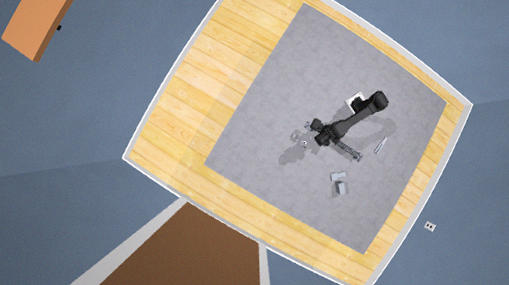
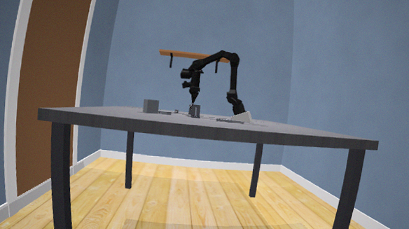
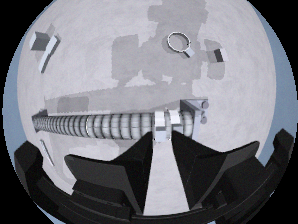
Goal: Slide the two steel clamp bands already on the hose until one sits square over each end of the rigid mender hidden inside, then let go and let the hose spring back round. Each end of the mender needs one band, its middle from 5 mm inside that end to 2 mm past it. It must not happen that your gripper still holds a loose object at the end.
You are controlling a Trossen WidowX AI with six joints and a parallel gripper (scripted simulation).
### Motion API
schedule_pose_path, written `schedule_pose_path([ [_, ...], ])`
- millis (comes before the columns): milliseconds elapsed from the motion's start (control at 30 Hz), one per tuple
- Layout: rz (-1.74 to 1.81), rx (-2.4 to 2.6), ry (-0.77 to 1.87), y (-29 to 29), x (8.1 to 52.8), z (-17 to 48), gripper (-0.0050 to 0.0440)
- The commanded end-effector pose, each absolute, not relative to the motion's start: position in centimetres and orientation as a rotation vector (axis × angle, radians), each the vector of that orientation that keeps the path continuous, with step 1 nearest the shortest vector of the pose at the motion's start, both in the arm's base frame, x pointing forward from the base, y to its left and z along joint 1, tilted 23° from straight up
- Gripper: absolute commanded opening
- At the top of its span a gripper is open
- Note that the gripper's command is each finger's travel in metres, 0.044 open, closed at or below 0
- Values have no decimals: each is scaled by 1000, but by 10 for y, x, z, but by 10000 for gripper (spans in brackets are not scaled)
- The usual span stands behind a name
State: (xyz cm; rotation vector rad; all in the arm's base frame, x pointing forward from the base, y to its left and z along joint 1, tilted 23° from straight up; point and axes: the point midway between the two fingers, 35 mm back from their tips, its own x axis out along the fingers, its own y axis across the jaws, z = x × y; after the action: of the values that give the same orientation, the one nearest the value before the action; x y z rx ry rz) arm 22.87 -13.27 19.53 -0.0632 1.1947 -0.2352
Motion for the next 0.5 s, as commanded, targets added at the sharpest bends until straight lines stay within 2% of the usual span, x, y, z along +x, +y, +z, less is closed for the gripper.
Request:
schedule_pose_path([
  [0,-226,-59,1203,-133,230,187,90],
  [467,-226,-59,1203,-134,230,186,90],
])
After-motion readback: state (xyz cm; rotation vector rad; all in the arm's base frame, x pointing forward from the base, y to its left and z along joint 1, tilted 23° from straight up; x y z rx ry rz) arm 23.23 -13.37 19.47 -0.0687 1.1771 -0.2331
